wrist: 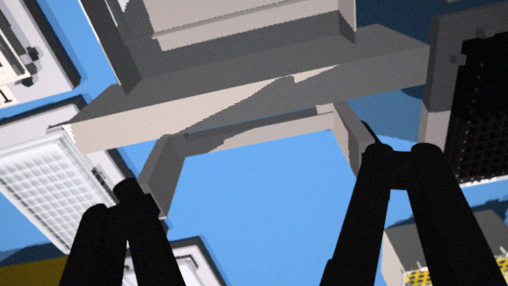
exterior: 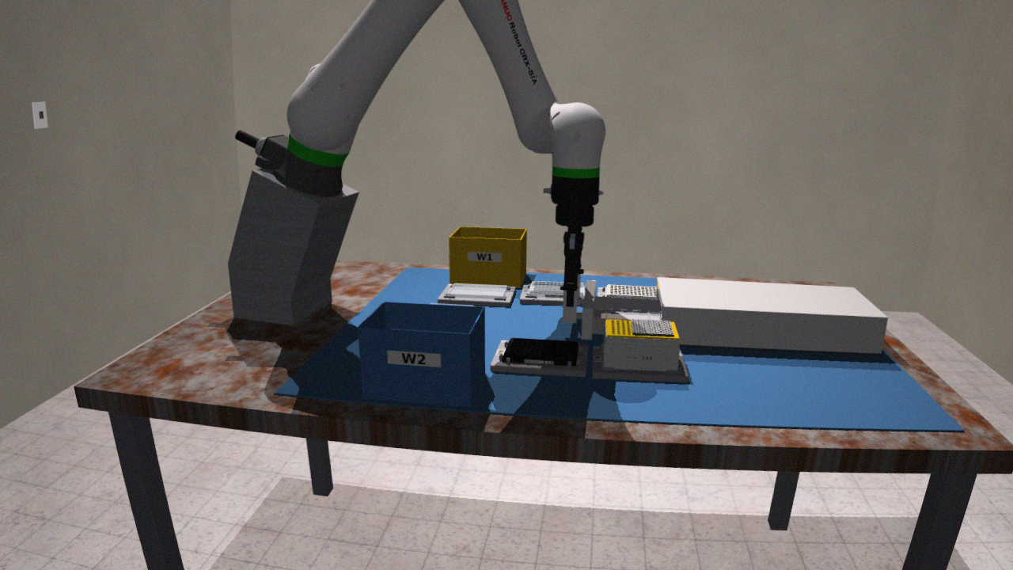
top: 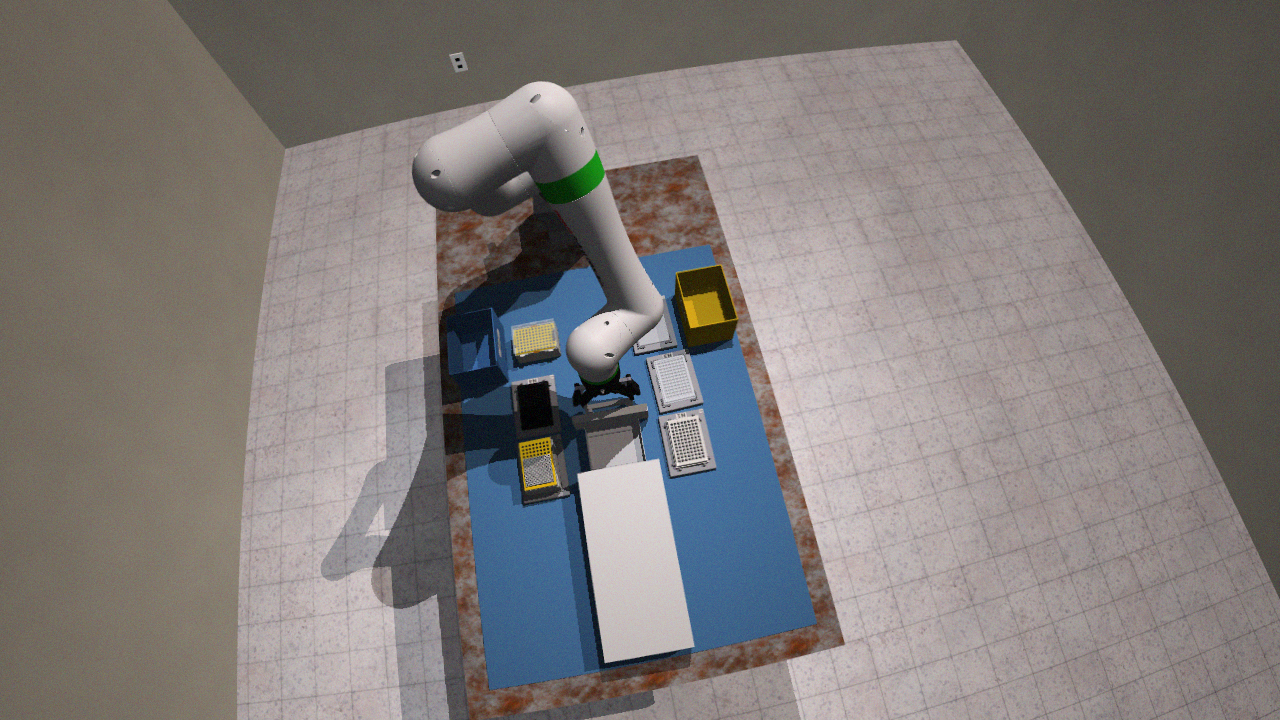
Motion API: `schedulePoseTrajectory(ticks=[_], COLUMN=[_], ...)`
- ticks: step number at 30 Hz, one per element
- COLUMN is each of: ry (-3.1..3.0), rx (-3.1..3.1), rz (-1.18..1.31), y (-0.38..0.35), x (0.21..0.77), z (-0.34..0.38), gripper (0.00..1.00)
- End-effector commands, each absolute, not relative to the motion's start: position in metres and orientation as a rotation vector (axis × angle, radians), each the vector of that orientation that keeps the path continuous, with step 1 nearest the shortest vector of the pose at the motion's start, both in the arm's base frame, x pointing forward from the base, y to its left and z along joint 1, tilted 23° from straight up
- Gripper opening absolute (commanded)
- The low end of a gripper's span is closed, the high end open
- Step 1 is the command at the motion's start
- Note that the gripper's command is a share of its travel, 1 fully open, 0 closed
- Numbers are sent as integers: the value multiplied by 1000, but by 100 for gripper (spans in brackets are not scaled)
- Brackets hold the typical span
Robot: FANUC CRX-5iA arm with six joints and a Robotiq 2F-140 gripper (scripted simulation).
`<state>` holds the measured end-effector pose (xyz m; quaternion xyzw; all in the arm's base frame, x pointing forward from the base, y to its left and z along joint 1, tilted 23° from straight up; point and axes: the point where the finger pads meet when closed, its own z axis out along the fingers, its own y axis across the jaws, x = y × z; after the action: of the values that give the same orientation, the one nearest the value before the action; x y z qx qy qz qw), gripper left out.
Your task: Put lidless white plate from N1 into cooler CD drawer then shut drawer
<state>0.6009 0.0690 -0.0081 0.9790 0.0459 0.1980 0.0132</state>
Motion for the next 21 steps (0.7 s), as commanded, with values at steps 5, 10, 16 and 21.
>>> schedulePoseTrajectory(ticks=[5, 10, 16, 21], ry=[143, 143, 143, 143], rx=[3050, 3050, 3050, 3050], rz=[617, 617, 617, 617], y=[69, 69, 69, 68], x=[601, 601, 596, 591], z=[-8, -8, -10, -12], gripper=[0, 0, 0, 0])
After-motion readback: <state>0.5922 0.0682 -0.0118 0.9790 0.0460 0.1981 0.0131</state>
